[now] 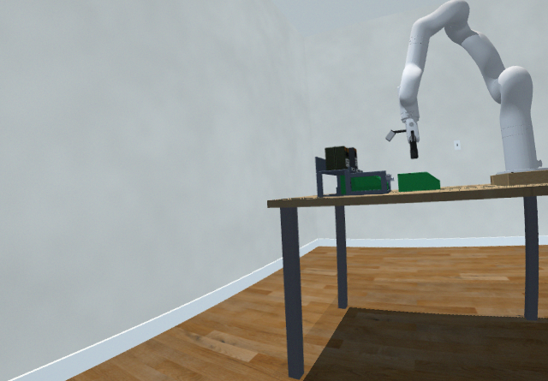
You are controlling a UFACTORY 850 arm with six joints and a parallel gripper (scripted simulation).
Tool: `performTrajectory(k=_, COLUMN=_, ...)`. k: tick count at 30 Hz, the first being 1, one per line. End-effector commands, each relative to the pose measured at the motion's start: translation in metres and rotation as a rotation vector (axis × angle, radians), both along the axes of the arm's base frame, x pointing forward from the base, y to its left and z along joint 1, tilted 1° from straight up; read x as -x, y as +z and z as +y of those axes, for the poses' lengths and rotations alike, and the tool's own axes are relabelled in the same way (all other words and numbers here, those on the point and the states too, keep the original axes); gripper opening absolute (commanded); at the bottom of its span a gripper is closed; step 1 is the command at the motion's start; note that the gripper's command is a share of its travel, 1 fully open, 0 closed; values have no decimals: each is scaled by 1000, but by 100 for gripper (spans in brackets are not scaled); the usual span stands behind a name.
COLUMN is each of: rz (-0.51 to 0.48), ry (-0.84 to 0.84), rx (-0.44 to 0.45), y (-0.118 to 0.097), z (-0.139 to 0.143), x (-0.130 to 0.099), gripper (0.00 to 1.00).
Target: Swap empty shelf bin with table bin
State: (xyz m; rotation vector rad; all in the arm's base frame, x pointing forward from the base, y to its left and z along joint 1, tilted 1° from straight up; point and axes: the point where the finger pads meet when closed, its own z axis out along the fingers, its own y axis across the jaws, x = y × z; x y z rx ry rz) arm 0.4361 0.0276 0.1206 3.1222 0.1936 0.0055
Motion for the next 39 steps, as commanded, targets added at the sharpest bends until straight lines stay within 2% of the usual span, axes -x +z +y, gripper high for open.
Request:
performTrajectory(k=1, rz=-2, ry=0, rx=0, y=1, z=0, x=-1, gripper=26)
performTrajectory(k=2, rz=-2, ry=0, rx=0, y=1, z=0, x=-1, gripper=0)
performTrajectory(k=28, rz=-2, ry=-22, rx=0, y=1, z=2, x=-3, gripper=0)
performTrajectory(k=33, rz=-4, ry=-144, rx=-1, y=-1, z=14, x=-15, gripper=0)
performTrajectory(k=39, rz=-7, ry=-432, rx=-3, y=-5, z=47, x=-42, gripper=0)
